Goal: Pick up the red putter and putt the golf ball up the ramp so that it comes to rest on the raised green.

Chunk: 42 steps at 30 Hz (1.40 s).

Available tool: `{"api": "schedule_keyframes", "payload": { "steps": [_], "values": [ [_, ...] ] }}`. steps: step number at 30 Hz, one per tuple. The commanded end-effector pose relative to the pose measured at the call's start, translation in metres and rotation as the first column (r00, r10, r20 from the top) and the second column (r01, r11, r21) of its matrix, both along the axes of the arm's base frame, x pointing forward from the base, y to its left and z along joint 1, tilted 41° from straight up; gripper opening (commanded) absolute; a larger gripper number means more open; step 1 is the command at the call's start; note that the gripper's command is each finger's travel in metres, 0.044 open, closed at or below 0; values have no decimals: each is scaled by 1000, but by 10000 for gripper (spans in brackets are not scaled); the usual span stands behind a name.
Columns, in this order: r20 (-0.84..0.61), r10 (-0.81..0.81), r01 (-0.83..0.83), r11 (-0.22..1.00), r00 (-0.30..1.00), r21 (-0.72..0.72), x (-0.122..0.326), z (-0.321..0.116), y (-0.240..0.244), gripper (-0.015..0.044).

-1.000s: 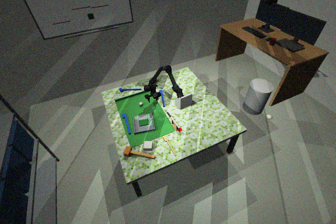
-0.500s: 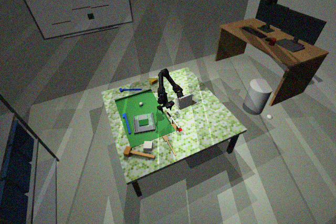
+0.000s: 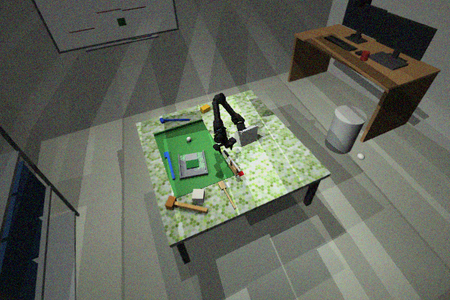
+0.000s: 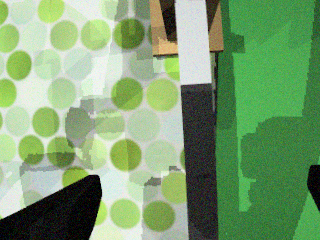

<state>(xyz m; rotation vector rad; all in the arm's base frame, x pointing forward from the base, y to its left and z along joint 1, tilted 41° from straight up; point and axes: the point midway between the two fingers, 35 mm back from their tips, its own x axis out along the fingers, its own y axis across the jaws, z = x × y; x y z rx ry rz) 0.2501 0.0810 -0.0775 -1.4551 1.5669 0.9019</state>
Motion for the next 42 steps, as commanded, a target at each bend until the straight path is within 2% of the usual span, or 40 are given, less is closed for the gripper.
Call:
{"api": "schedule_keyframes", "payload": {
  "steps": [1, 5, 32, 42],
  "values": [
    [-5, 5, -5, 1000, 1000, -6, -1, -7, -5, 440],
    [-5, 5, -5, 1000, 1000, -7, -2, -20, -16, 440],
    [-5, 5, -5, 1000, 1000, -8, -3, -38, -33, 440],
    [2, 1, -1, 1000, 1000, 1, -2, -36, -30, 177]
  ]
}}
